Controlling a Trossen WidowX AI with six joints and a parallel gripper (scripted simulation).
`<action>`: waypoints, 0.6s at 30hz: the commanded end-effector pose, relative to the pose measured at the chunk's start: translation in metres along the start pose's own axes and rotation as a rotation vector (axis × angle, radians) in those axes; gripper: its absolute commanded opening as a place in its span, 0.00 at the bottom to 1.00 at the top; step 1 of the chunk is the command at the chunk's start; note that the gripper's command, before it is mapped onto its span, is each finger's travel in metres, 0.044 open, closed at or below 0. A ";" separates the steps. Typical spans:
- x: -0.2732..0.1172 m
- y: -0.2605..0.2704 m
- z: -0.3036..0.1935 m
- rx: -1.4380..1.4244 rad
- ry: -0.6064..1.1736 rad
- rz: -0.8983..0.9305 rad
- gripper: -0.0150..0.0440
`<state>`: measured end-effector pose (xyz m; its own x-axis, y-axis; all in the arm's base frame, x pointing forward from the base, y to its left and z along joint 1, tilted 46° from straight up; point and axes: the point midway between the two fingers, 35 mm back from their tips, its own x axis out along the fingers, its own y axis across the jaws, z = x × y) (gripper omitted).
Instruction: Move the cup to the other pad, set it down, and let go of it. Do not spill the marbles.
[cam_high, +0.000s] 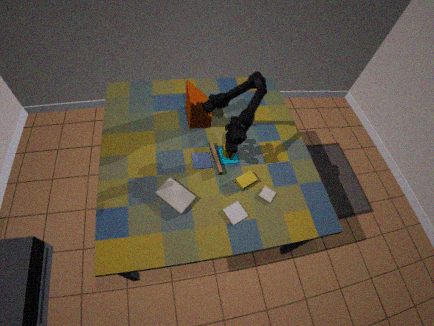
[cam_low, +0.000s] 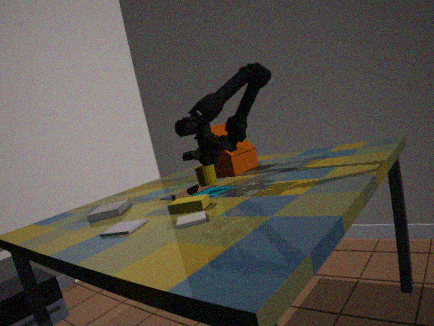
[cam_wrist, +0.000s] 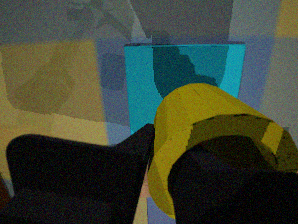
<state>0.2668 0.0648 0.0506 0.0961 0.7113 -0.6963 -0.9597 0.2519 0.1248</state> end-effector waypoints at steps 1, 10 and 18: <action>0.008 0.003 -0.001 0.010 -0.003 0.011 0.25; 0.019 0.004 -0.001 0.010 -0.005 0.011 0.25; 0.022 0.004 -0.001 0.010 -0.005 0.012 0.25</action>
<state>0.2668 0.0797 0.0378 0.0937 0.7138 -0.6941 -0.9598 0.2501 0.1276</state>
